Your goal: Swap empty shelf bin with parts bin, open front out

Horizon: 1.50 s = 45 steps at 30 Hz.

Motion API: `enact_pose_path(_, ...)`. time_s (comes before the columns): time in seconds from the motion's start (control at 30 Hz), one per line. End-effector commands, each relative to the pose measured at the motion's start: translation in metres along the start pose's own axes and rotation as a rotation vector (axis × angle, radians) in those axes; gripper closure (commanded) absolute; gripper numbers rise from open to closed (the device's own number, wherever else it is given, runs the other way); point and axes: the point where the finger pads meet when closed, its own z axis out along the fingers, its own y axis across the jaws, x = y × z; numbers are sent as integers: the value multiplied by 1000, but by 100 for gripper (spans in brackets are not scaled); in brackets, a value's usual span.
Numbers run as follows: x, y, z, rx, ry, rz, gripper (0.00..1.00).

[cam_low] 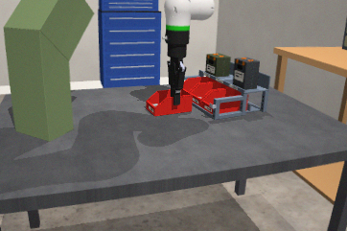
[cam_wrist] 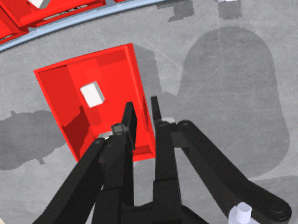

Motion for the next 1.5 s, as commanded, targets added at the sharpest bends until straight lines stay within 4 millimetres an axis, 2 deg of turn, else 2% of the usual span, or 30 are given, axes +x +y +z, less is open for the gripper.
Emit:
enact_pose_path(0.0, 0, 0, 0, -1, 1, 0, 76)
enact_pose_path(0.73, 0, 0, -4, -1, 1, 0, 76)
enact_pose_path(1.47, 0, 0, -27, -1, 1, 0, 76)
